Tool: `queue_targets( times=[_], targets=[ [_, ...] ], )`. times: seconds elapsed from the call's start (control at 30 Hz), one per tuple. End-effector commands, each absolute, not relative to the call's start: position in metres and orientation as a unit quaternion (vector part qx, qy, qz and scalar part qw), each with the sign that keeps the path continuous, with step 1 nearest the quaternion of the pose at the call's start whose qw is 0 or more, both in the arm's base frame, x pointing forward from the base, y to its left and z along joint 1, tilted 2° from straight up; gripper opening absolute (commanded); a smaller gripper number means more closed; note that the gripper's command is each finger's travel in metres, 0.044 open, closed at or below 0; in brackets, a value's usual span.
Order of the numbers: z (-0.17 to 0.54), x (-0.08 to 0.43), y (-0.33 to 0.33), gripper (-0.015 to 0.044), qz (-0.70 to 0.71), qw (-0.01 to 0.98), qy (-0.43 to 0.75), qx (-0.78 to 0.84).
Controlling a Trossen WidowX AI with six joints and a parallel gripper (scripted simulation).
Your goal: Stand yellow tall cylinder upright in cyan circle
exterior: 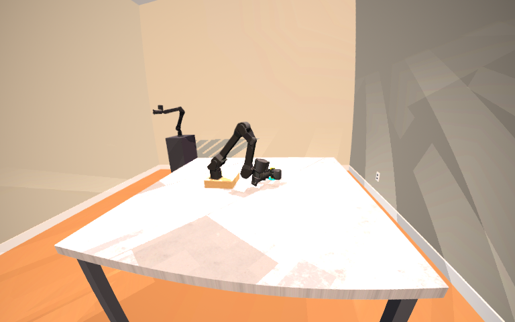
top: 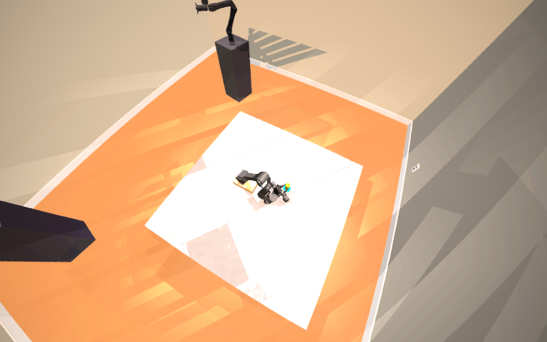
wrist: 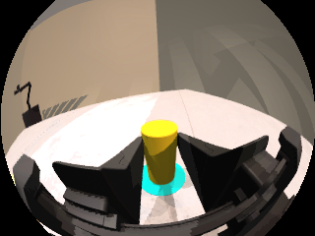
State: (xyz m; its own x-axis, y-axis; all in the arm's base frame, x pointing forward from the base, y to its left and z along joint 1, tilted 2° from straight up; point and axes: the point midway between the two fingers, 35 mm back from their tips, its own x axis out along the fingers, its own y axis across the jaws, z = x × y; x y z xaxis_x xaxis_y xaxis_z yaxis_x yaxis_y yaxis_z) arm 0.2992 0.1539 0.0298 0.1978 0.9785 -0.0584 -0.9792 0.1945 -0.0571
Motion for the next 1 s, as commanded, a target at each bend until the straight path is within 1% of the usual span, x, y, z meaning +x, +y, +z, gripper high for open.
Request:
queue_targets(
  times=[0.0, 0.1, 0.47, 0.67, 0.97],
  targets=[
    [0.028, 0.299, 0.154, 0.0105, 0.633, 0.774, 0.006, -0.039],
    [0.028, 0.299, 0.154, 0.0105, 0.633, 0.774, 0.006, -0.039],
    [0.028, 0.299, 0.154, 0.0394, 0.633, 0.774, 0.006, -0.039],
    [0.031, 0.300, 0.154, 0.0400, 0.632, 0.774, 0.006, -0.039],
    [0.072, 0.303, 0.153, 0.0400, 0.632, 0.774, 0.007, -0.038]
  ],
)
